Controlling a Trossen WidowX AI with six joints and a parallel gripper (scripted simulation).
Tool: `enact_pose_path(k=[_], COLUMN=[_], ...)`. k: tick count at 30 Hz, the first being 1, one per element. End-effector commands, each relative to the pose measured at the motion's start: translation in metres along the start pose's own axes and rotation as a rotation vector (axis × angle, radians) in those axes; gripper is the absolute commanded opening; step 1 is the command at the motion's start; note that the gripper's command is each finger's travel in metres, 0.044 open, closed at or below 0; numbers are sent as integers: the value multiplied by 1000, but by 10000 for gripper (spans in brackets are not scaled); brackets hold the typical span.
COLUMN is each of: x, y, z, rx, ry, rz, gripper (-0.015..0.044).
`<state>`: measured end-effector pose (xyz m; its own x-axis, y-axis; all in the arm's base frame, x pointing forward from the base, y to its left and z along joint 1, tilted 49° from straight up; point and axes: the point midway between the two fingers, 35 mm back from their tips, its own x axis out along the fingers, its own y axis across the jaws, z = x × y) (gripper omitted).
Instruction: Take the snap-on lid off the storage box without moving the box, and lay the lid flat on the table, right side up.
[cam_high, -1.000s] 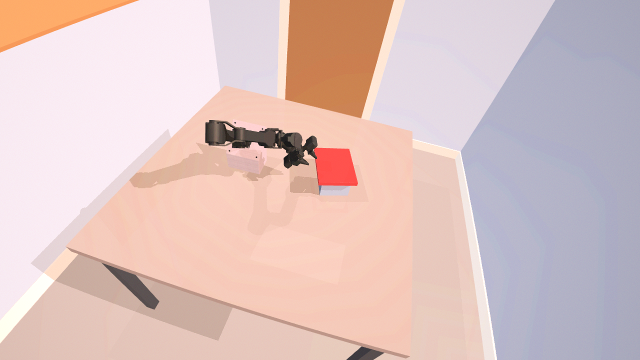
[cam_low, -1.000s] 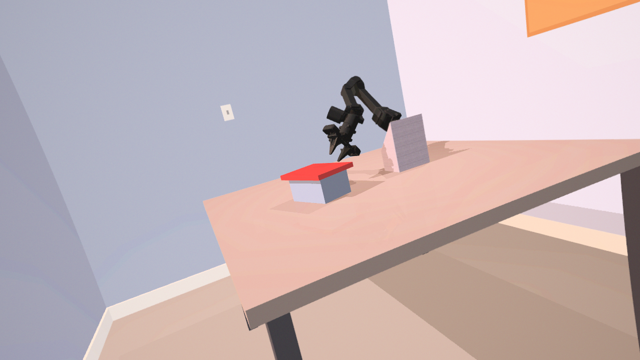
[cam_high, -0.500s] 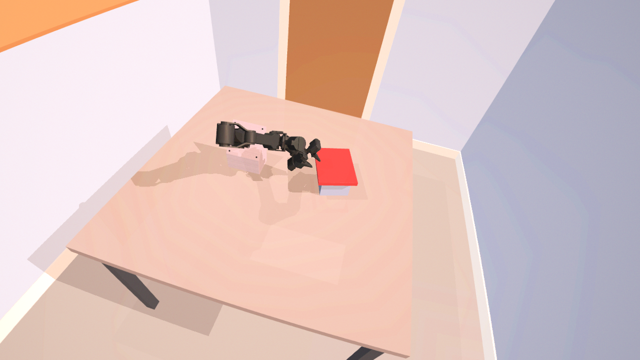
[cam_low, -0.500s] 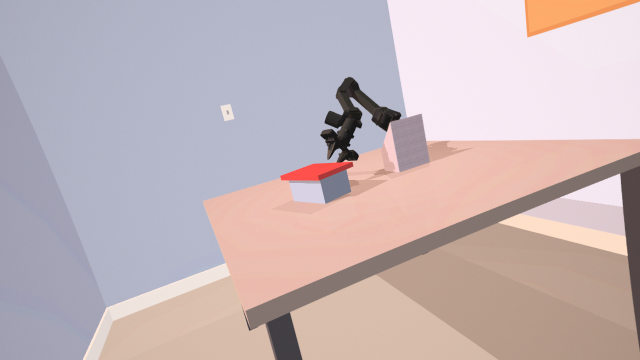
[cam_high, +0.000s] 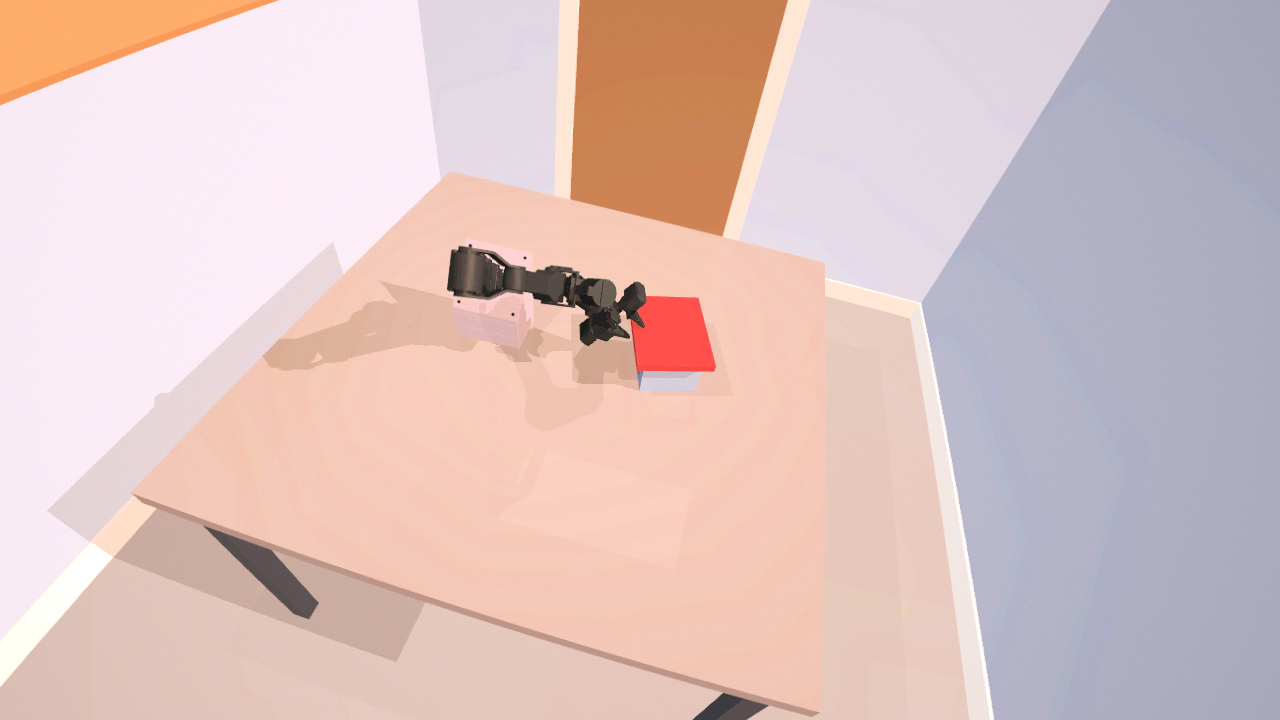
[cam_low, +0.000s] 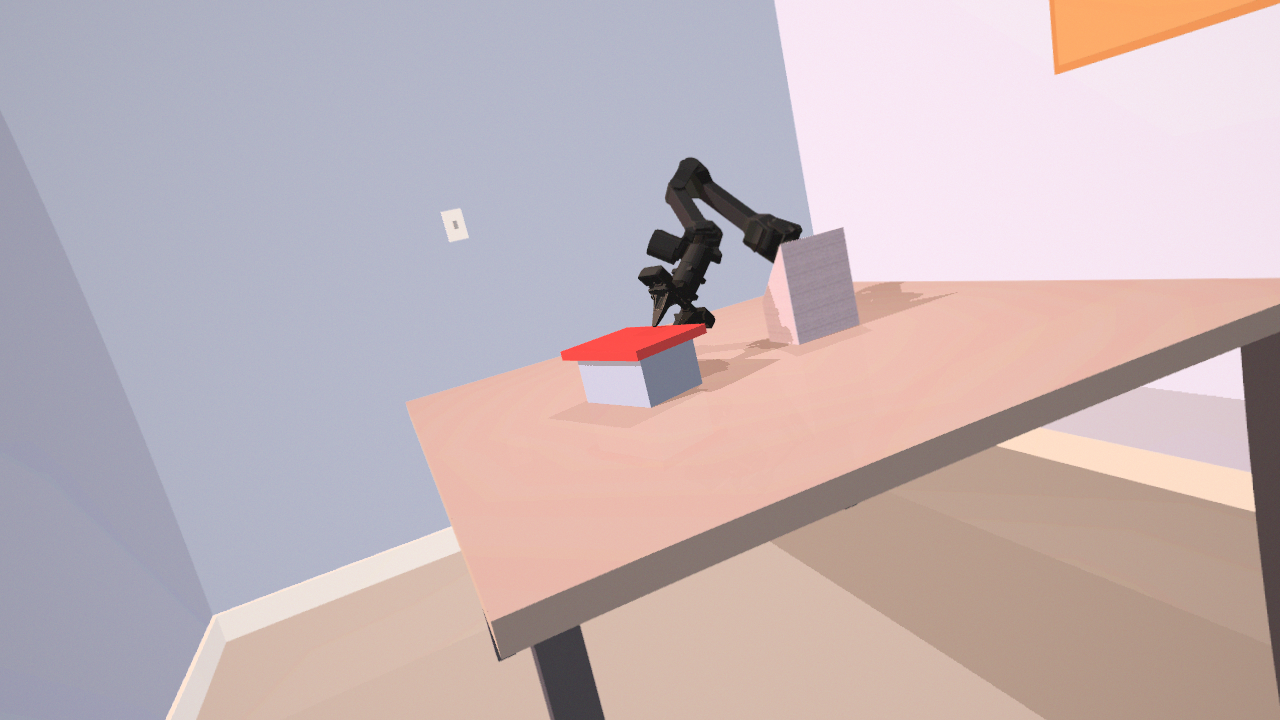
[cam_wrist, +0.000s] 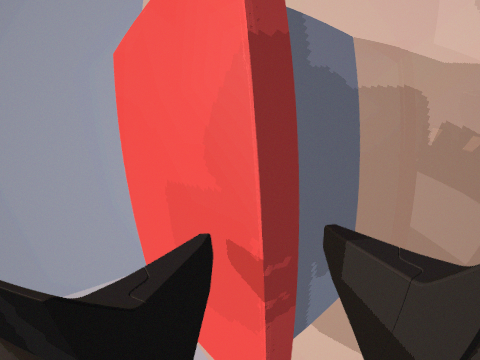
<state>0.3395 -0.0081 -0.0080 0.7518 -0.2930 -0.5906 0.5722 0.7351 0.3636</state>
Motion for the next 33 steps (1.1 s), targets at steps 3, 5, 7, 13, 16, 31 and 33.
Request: enact_pose_path(k=[3,5,7,13,16,31,33], x=[1,1,1,1,1,-1,-1], y=[3,3,3,3,3,5,5], z=[1,1,1,1,1,1,1], rx=[0,0,0,0,0,1,1], ry=[-2,-2,-2,-2,-2,1,1], rz=[9,9,9,9,9,11,11], gripper=[182,168,155,115,56,0,0])
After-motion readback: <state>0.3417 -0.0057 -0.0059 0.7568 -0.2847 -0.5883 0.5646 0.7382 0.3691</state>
